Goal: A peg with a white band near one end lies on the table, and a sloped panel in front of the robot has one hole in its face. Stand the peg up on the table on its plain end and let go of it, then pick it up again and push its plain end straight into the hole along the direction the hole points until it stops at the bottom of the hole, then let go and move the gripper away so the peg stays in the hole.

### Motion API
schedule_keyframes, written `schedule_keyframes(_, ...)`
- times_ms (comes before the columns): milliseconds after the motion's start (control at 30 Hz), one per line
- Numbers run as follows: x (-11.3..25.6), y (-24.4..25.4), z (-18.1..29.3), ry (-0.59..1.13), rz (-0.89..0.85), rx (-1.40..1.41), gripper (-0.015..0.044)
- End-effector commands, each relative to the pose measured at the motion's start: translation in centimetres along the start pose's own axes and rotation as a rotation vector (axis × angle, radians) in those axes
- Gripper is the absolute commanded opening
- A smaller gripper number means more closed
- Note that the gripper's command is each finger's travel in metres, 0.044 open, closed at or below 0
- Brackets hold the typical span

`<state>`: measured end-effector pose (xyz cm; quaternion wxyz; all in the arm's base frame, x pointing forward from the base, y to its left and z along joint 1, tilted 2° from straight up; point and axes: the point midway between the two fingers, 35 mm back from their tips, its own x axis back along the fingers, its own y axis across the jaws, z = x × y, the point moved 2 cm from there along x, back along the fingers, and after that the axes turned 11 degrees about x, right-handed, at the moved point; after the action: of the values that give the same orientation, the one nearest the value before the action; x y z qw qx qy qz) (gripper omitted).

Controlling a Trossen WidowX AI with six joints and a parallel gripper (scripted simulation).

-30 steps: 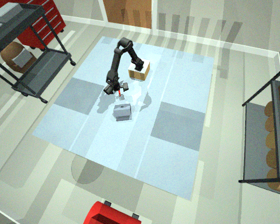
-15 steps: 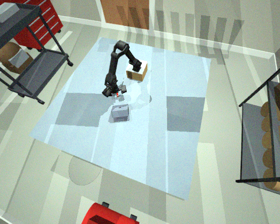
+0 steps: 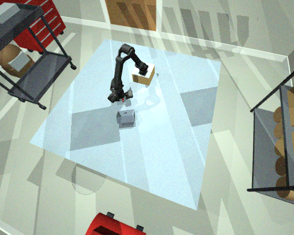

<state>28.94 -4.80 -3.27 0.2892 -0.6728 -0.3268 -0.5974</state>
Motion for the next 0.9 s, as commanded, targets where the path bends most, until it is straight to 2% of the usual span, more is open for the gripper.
schedule_keyframes(0, -0.15, -0.14, -0.13, -0.006, 0.002, -0.006, 0.0177)
schedule_keyframes(100, -0.15, -0.14, -0.13, -0.006, 0.002, -0.006, 0.011)
schedule_keyframes(433, -0.15, -0.14, -0.13, -0.006, 0.002, -0.006, 0.011)
schedule_keyframes(733, -0.15, -0.14, -0.13, -0.006, 0.002, -0.006, 0.005)
schedule_keyframes(867, -0.15, -0.14, -0.13, -0.006, 0.002, -0.006, 0.0049)
